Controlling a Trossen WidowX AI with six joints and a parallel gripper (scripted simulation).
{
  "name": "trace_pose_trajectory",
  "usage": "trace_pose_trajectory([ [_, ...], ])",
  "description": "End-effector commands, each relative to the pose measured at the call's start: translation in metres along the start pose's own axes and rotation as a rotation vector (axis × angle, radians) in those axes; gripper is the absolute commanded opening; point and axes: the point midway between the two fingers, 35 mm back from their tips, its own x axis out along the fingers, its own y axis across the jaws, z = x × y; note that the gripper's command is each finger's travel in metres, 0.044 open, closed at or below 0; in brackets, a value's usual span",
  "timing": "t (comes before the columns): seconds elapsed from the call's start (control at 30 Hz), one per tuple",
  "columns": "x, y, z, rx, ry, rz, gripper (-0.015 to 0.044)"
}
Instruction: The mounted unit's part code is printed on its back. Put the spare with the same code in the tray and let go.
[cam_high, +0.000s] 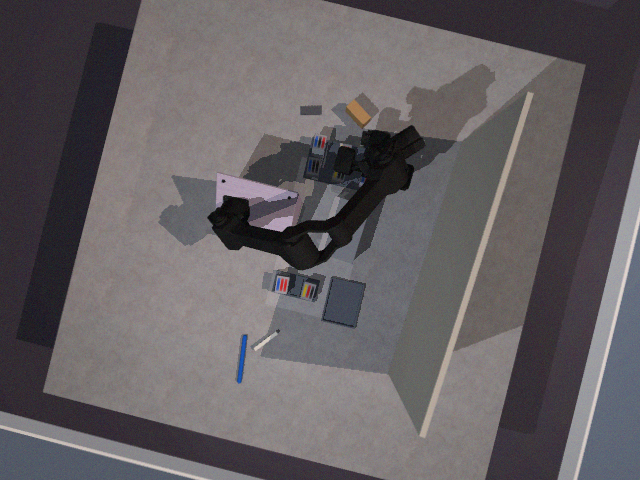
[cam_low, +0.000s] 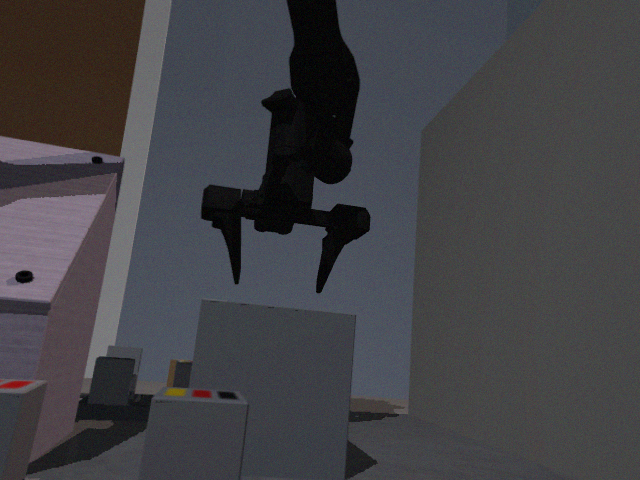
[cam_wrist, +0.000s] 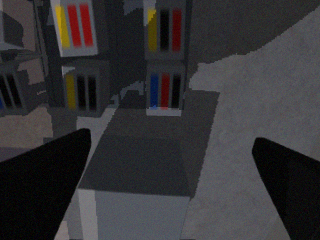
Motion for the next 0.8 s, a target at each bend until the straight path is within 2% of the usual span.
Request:
trace_pose_trajectory([
  [0.0, 0.003, 0.003, 0.002, -0.036, 0.001, 0.006, 0.044],
  [0.03, 0.003, 0.003, 0.002, -0.036, 0.001, 0.006, 0.044],
  [0.2, 0.037, -0.001, 0.003, -0.036, 0.002, 0.005, 0.0309],
  [0.23, 0.042, -0.002, 0.003, -0.036, 0.002, 0.005, 0.03],
  [0.77, 0.044, 0.001, 0.001, -0.036, 0.002, 0.005, 0.03],
])
